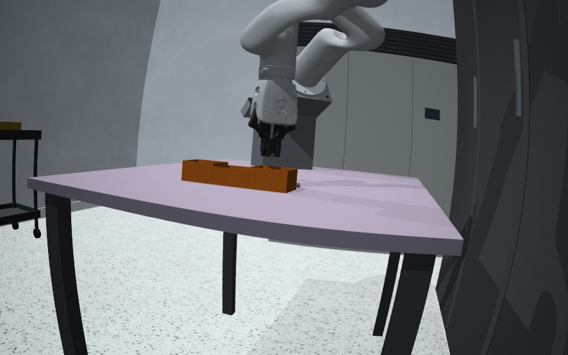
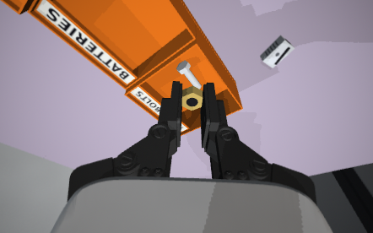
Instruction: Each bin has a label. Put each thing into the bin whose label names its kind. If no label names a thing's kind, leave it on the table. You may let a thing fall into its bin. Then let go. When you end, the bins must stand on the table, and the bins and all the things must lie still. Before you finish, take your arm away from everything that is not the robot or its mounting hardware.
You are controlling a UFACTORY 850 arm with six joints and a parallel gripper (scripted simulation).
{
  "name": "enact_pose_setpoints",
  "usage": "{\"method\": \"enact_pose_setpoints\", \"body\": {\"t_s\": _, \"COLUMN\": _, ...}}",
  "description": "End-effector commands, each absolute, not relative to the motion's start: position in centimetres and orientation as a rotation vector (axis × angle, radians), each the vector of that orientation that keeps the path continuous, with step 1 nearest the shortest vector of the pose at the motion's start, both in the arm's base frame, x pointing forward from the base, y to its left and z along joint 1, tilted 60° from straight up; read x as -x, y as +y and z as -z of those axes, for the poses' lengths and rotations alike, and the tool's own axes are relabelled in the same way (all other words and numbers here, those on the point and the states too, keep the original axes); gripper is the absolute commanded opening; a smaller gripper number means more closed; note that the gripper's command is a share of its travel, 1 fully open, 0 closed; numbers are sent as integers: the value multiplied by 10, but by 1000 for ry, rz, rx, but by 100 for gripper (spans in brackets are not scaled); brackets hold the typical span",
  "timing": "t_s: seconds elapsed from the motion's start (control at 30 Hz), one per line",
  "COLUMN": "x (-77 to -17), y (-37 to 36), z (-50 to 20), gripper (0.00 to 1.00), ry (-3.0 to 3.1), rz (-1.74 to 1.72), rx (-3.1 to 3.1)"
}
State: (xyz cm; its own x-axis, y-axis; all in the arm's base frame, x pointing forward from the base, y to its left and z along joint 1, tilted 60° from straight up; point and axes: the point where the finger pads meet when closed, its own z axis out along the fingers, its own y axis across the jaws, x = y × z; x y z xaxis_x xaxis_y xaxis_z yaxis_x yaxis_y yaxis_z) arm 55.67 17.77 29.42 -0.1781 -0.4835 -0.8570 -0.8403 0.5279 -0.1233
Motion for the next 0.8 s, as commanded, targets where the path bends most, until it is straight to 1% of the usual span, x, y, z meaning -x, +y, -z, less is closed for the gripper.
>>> {"method": "enact_pose_setpoints", "body": {"t_s": 0.0, "x": -560, "y": 189, "z": -313, "gripper": 0, "ry": 1726, "rz": -381, "rx": 1228}}
{"method": "enact_pose_setpoints", "body": {"t_s": 0.67, "x": -560, "y": 189, "z": -313, "gripper": 0, "ry": 1342, "rz": -67, "rx": 1611}}
{"method": "enact_pose_setpoints", "body": {"t_s": 0.77, "x": -560, "y": 189, "z": -313, "gripper": 0, "ry": 1342, "rz": -67, "rx": 1611}}
